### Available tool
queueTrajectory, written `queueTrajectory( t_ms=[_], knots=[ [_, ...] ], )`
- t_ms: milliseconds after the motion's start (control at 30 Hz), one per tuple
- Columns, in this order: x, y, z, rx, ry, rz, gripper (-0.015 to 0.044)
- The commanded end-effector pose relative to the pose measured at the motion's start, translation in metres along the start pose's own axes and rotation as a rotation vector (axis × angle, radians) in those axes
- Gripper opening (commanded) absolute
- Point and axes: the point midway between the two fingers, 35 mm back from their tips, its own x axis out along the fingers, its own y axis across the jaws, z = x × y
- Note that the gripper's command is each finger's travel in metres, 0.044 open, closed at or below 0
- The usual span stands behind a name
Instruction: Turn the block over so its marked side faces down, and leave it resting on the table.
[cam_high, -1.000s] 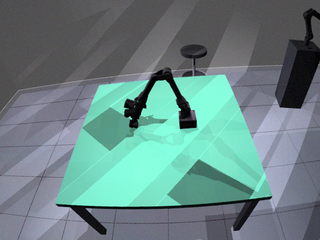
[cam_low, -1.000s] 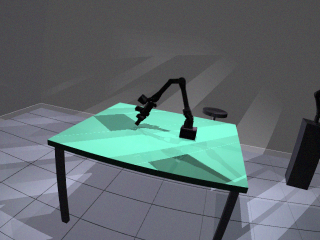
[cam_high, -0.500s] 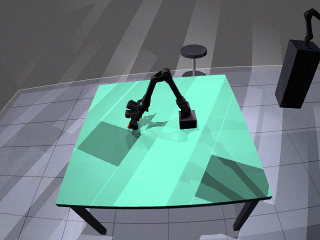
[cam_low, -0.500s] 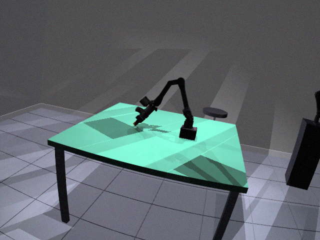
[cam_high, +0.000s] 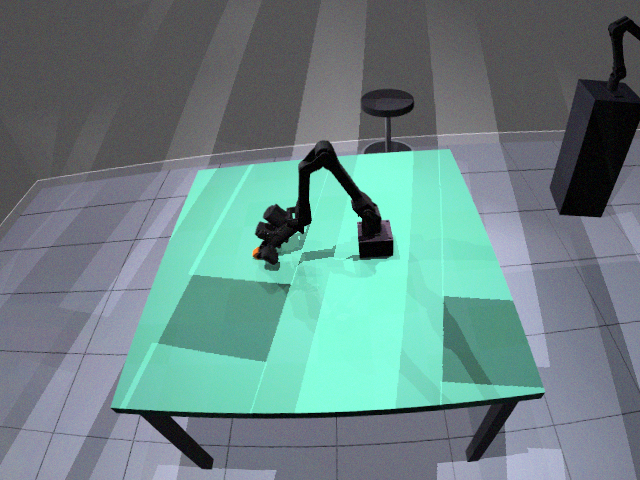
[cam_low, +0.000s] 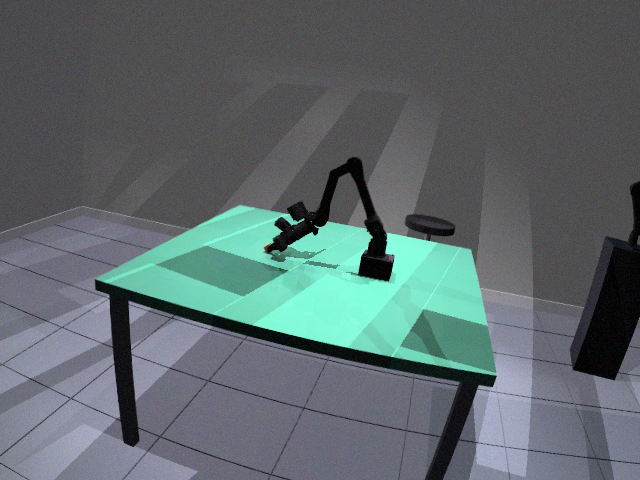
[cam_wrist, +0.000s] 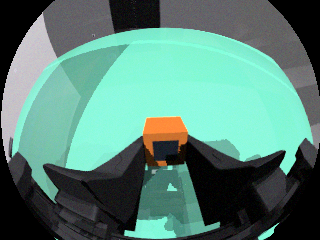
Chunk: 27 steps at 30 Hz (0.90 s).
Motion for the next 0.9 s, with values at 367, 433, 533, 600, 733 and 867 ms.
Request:
queueTrajectory(
  t_ms=[367, 433, 533, 600, 733, 867],
  knots=[
    [-0.011, -0.003, -0.011, -0.006, -0.164, -0.01, 0.0],
    [-0.012, -0.003, -0.01, -0.006, -0.18, -0.01, 0.0],
    [-0.013, -0.003, -0.009, -0.006, -0.188, -0.01, 0.0],
    [-0.013, -0.003, -0.009, -0.006, -0.188, -0.01, 0.0],
    [-0.013, -0.003, -0.009, -0.006, -0.188, -0.01, 0.0],
    [-0.013, -0.003, -0.009, -0.006, -0.188, -0.01, 0.0]
  ],
)
